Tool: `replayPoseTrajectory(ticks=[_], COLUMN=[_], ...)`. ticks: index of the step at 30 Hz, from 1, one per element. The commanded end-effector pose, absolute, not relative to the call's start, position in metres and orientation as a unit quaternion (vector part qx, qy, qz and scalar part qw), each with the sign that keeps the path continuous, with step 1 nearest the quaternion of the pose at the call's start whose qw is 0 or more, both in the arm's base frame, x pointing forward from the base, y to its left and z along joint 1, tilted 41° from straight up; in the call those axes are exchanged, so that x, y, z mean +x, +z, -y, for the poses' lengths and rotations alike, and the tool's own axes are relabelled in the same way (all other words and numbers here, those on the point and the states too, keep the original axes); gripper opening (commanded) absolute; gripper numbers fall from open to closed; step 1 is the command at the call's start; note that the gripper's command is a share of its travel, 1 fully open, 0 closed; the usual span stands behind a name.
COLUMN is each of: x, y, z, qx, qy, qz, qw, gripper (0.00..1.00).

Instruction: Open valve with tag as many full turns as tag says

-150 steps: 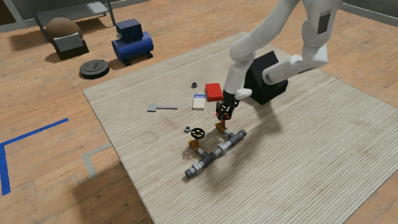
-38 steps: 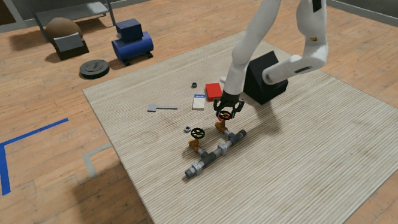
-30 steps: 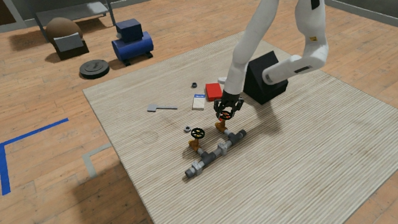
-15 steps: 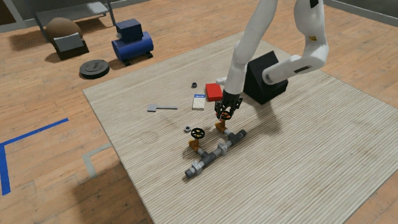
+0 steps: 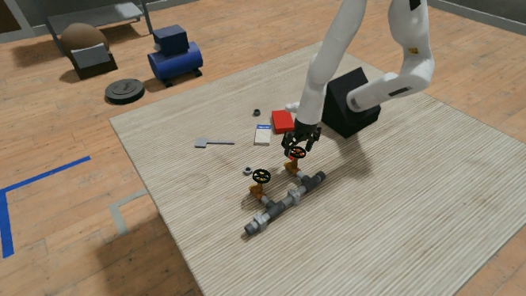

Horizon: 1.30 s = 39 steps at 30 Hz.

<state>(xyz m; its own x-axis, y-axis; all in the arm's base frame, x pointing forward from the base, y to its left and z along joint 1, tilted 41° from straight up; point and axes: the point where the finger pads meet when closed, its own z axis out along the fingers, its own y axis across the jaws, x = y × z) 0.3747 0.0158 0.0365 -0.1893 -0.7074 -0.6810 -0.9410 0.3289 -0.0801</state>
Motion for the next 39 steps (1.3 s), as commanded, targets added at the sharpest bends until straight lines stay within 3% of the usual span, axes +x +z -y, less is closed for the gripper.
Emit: replayPoseTrajectory(ticks=[1,39], x=[0.3751,0.3751], y=[0.0367,0.0367], z=[-0.0151,-0.0151], qx=[-0.55,-0.486], qy=[0.181,0.207], qz=[-0.75,-0.792], qw=[0.321,0.305], gripper=[1.0,1.0])
